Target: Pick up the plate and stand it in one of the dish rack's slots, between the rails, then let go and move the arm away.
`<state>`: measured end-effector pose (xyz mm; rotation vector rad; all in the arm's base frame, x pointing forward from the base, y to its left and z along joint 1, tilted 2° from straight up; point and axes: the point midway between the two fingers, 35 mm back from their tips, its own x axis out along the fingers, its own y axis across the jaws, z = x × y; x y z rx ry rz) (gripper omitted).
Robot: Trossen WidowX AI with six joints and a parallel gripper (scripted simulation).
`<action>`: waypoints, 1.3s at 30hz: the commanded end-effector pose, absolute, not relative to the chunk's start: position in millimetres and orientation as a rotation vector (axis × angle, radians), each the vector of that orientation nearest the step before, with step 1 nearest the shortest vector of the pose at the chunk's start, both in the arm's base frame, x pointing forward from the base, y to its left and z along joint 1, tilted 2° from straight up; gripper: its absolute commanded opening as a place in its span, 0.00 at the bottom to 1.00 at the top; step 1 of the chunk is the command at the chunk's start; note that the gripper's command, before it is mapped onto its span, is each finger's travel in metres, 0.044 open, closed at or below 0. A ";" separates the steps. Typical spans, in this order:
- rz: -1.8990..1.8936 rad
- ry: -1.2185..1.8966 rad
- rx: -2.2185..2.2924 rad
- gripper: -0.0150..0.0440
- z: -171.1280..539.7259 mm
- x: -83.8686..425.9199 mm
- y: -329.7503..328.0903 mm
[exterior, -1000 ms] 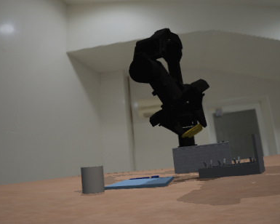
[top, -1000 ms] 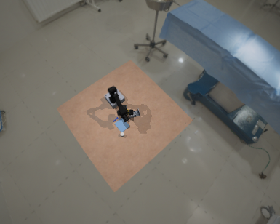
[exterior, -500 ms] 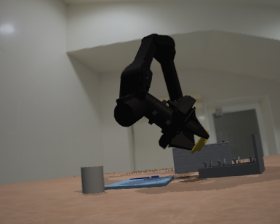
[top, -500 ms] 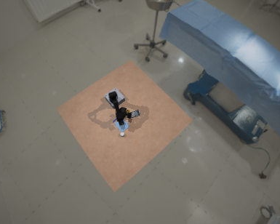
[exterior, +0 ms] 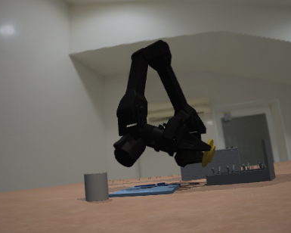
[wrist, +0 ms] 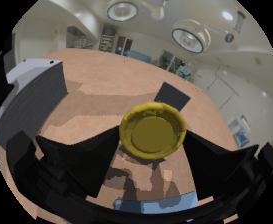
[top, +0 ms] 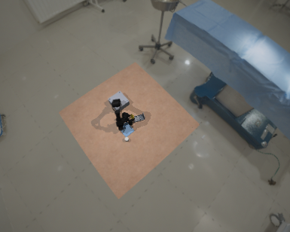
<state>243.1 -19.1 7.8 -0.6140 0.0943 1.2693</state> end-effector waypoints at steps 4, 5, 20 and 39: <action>1.083 0.042 -0.430 0.25 2.1 240.3 -24.8; 1.057 0.032 -0.413 0.25 1.8 240.2 -26.0; 1.016 0.017 -0.388 0.25 1.3 240.3 -27.9; 1.021 0.021 -0.396 0.25 2.7 255.7 -9.6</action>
